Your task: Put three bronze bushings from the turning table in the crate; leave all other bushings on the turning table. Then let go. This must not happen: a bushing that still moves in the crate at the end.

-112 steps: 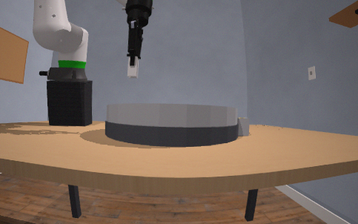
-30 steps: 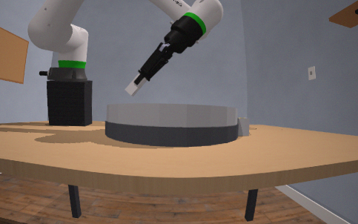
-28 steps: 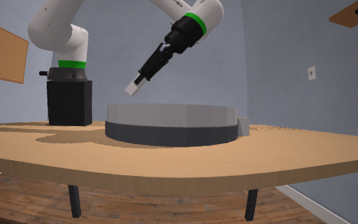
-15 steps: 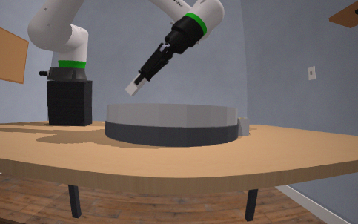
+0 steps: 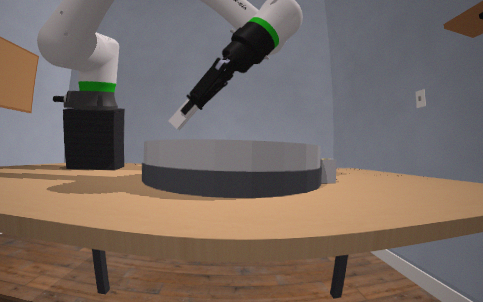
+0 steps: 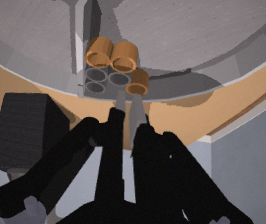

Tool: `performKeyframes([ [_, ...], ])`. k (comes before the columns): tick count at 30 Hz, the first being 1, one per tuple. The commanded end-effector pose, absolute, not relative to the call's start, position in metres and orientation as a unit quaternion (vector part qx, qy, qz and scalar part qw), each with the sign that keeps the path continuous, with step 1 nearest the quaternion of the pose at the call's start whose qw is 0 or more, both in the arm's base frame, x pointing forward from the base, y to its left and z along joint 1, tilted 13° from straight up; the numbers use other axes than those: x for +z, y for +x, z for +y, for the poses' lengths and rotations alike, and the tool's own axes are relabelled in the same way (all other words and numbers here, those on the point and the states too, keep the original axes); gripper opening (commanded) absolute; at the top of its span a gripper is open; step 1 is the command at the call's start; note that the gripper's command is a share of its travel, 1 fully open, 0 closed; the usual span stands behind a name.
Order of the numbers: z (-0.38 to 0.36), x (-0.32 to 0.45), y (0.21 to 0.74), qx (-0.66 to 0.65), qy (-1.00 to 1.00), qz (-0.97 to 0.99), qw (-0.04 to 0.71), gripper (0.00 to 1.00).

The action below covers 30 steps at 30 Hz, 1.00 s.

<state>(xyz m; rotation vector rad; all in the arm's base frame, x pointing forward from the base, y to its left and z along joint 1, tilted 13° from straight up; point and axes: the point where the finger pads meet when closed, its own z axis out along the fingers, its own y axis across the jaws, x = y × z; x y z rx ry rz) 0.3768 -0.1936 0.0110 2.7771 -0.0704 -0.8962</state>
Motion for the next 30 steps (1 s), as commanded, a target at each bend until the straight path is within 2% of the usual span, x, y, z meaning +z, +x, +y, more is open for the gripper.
performKeyframes([
  [1, -0.194, 0.011, 0.377, -0.305, 0.946, -0.024, 0.111, 0.07],
  [30, -0.199, -0.011, 0.379, -0.305, 0.946, -0.024, 0.111, 0.07],
])
